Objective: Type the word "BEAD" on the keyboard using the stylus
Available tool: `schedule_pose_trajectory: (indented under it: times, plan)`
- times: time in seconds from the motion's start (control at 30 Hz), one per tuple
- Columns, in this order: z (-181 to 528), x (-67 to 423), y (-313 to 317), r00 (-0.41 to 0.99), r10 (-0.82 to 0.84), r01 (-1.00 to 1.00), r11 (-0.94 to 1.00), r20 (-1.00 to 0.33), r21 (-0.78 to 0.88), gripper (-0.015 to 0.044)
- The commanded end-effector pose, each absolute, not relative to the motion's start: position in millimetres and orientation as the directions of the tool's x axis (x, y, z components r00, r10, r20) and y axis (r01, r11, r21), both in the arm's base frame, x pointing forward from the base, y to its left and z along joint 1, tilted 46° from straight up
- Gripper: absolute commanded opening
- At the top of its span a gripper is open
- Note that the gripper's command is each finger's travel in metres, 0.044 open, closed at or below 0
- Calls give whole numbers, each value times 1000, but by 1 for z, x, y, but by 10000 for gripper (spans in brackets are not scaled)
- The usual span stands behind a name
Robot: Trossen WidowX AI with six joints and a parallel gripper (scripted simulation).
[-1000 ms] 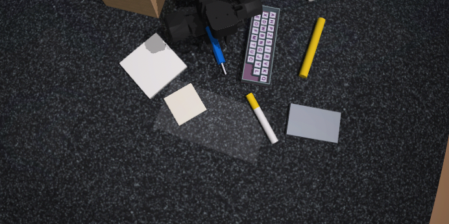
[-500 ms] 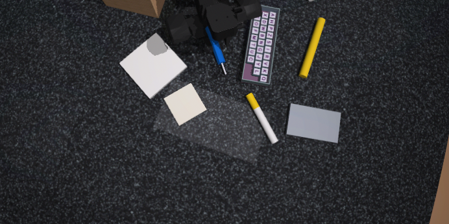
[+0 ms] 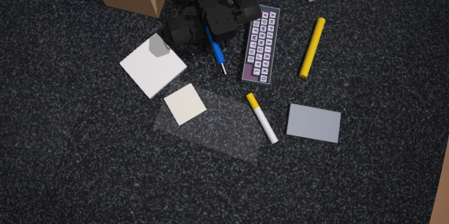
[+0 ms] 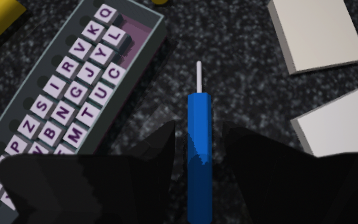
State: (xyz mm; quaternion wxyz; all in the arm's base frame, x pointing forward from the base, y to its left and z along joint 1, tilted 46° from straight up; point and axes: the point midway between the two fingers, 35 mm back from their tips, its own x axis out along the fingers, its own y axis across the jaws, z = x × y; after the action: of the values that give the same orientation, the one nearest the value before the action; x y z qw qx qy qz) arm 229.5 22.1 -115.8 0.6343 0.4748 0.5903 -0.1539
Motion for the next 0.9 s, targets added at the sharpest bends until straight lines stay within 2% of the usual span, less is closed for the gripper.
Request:
schedule_pose_trajectory:
  times: [0.0, 0.87]
  plan:
    - [-119, 226, 24, 249, 362, 762, 500, -898, 412, 150]
    - [-131, 225, 36, 248, 363, 762, 499, -898, 412, 150]
